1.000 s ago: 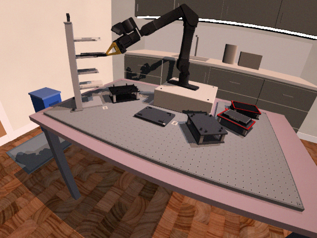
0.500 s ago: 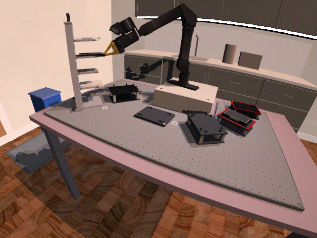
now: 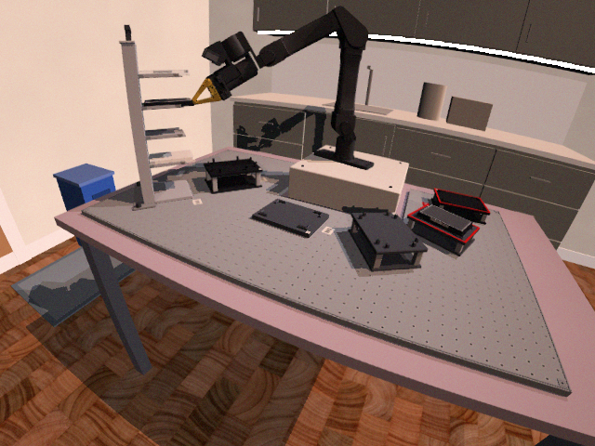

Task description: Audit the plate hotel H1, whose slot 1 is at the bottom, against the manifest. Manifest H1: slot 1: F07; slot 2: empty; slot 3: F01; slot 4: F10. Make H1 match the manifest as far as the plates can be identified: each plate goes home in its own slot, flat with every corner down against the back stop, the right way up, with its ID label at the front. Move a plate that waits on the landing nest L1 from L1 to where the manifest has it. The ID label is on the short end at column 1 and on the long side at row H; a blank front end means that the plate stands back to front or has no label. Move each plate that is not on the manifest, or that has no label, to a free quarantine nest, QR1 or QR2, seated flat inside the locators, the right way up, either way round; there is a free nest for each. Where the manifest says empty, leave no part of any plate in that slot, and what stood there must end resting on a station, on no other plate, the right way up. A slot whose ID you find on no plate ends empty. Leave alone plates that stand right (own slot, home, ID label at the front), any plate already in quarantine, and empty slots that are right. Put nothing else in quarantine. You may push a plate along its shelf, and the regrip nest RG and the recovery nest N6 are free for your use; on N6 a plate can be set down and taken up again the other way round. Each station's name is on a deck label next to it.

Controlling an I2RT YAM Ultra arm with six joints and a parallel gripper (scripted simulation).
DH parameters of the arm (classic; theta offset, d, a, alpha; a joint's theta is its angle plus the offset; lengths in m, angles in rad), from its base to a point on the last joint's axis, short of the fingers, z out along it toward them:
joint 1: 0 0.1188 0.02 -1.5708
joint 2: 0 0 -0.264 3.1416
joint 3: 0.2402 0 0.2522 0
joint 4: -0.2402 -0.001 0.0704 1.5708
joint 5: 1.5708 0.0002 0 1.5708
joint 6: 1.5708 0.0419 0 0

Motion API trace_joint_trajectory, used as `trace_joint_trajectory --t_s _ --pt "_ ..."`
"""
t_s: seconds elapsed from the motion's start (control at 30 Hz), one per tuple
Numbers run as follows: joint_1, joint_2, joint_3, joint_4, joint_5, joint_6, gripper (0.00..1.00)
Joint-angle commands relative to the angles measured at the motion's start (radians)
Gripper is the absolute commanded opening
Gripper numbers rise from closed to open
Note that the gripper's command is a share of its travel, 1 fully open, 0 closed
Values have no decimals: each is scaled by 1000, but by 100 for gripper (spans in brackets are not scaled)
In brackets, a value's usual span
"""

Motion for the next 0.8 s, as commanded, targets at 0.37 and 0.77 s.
trace_joint_trajectory --t_s 0.37,0.77 --pt "10 25 37 6 8 9 0" --pt "15 42 55 6 12 11 0"
